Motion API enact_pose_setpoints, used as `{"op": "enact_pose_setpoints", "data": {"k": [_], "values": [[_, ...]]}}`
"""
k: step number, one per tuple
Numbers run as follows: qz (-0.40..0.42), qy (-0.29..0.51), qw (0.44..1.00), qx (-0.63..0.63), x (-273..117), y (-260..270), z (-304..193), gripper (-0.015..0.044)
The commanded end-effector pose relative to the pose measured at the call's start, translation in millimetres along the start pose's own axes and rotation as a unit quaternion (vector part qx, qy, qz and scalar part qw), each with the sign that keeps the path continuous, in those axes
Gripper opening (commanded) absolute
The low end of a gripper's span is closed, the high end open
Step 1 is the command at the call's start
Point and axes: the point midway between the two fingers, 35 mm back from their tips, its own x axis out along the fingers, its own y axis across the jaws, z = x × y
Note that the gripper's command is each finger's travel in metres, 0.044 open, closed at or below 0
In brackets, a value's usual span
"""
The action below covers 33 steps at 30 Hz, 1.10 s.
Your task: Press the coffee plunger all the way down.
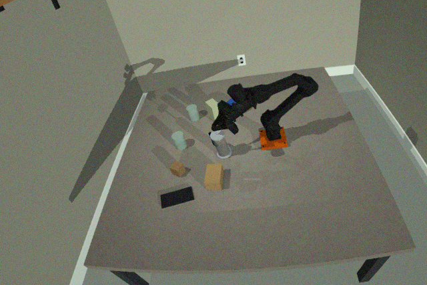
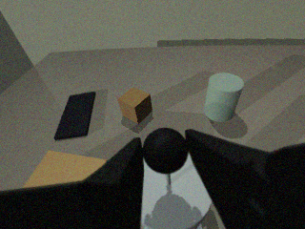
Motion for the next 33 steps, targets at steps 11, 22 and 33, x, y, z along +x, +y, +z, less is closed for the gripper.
{"op": "enact_pose_setpoints", "data": {"k": [11, 22, 33], "values": [[0.000, 0.027, 1.000, 0.004, 9.3, 0.1, -14.0, 0.0116], [0.000, 0.027, 1.000, 0.004, 10.8, 0.1, -12.6, 0.0116], [0.000, 0.027, 1.000, 0.004, 12.1, 0.1, -11.5, 0.0116]]}}
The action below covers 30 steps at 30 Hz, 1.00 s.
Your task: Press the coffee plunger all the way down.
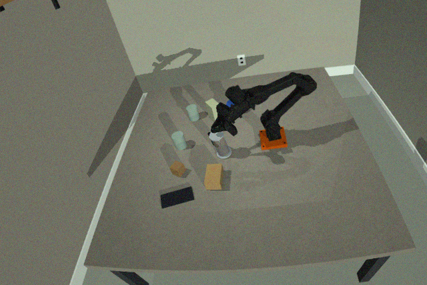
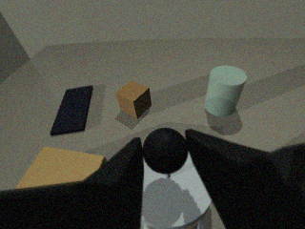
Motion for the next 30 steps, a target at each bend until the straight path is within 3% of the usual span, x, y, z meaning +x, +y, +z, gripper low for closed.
{"op": "enact_pose_setpoints", "data": {"k": [1, 30], "values": [[0.000, 0.012, 1.000, 0.004, 3.8, 0.0, -6.5, 0.0116], [0.000, 0.003, 1.000, 0.000, 3.5, 0.1, -0.5, 0.0116]]}}
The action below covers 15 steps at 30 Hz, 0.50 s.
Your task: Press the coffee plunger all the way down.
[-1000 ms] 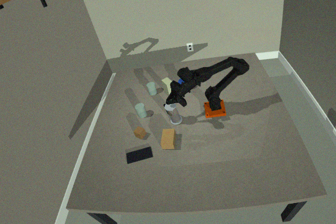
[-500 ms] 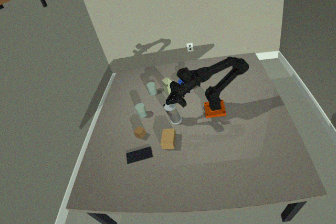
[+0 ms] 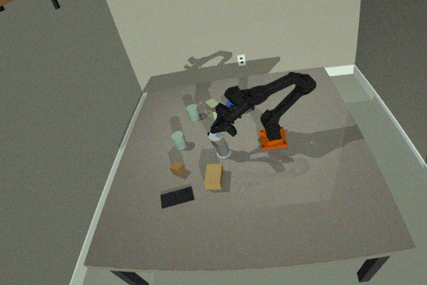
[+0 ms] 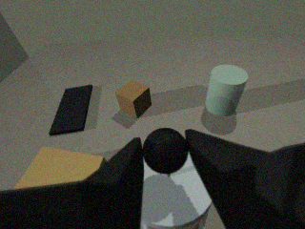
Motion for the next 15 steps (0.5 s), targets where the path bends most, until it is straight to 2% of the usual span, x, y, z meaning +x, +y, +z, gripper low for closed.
{"op": "enact_pose_setpoints", "data": {"k": [1, 12, 15], "values": [[0.000, 0.001, 1.000, 0.000, 0.0, 0.0, -0.7, 0.0142], [0.000, 0.001, 1.000, 0.000, 0.0, 0.0, -0.7, 0.0431], [0.000, 0.001, 1.000, 0.000, 0.0, 0.0, -0.7, 0.0440]]}}
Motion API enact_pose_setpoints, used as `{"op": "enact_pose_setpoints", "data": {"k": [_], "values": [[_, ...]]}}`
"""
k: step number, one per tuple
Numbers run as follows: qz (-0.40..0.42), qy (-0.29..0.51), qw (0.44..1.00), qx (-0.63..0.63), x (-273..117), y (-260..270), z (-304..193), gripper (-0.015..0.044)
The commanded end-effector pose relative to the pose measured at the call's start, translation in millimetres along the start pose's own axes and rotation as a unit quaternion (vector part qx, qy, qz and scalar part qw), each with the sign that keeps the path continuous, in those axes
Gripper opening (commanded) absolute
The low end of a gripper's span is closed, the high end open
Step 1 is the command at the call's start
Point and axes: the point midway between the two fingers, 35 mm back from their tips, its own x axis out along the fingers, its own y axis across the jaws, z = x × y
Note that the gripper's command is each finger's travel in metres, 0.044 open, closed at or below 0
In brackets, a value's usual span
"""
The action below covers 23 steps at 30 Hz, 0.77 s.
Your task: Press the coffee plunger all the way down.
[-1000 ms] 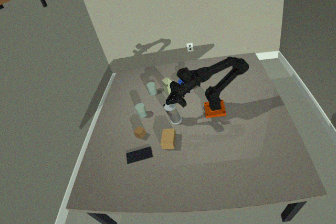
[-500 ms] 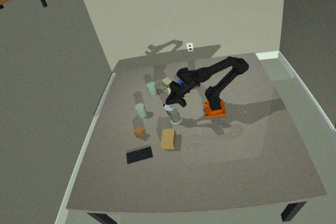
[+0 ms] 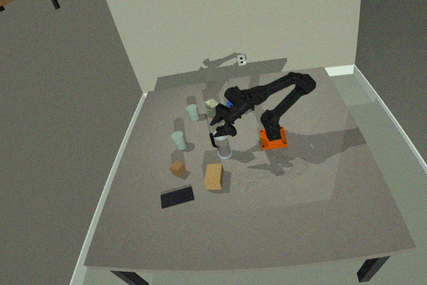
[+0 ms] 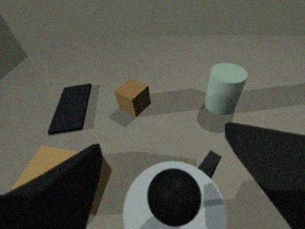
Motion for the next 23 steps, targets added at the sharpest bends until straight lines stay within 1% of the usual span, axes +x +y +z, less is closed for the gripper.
{"op": "enact_pose_setpoints", "data": {"k": [1, 4, 11, 23], "values": [[0.002, 0.001, 1.000, 0.000, -1.1, 0.4, 1.1, 0.0440], [0.002, 0.003, 1.000, 0.000, -11.2, -0.1, 13.8, 0.0440], [0.002, 0.011, 1.000, 0.002, -59.6, -0.7, 55.1, 0.0440], [0.002, 0.012, 1.000, 0.002, -59.9, -0.7, 54.0, 0.0440]]}}
